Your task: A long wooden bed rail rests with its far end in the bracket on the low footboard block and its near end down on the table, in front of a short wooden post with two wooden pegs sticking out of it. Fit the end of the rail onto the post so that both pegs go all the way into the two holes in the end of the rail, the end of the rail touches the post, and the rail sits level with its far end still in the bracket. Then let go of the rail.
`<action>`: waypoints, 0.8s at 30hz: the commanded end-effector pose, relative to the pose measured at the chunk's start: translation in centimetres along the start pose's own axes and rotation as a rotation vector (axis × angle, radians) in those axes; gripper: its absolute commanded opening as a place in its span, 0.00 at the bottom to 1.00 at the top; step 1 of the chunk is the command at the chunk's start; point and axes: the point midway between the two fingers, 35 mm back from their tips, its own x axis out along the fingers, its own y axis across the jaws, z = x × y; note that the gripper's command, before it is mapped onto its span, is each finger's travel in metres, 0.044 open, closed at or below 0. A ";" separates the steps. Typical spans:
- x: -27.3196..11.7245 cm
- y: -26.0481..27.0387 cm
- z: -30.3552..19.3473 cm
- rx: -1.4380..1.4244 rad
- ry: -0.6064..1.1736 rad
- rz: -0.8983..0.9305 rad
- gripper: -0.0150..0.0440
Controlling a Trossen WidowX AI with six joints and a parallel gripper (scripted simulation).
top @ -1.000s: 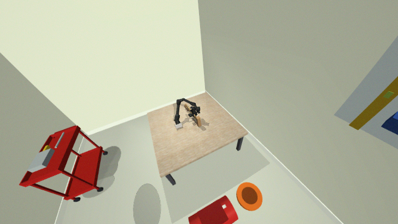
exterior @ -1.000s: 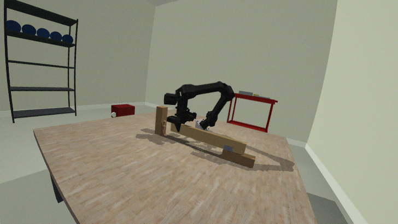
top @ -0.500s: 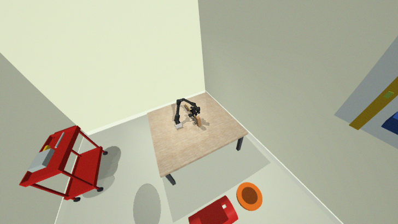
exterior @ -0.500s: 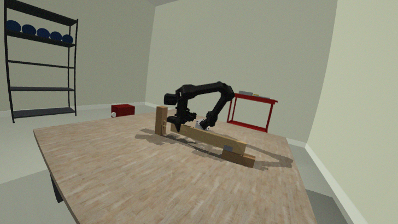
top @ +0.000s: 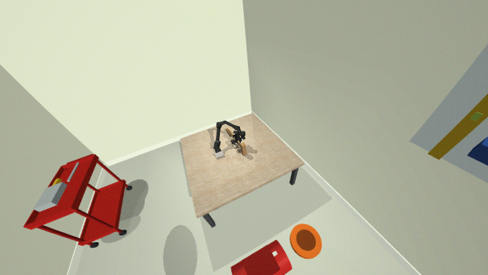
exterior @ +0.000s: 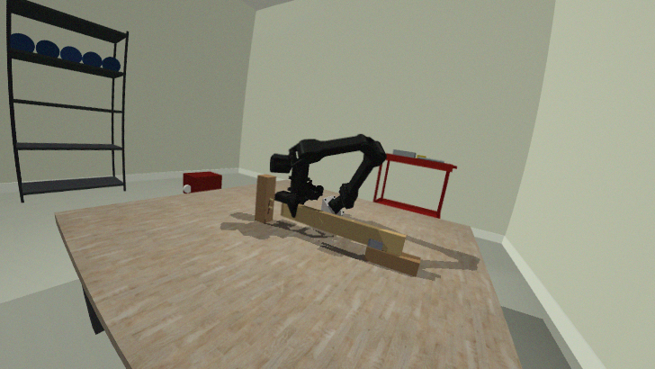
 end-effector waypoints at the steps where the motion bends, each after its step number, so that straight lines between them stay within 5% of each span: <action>1: -0.1 0.0 0.0 -0.001 0.002 -0.005 0.25; 24: -0.1 0.0 0.1 -0.001 0.002 -0.005 0.25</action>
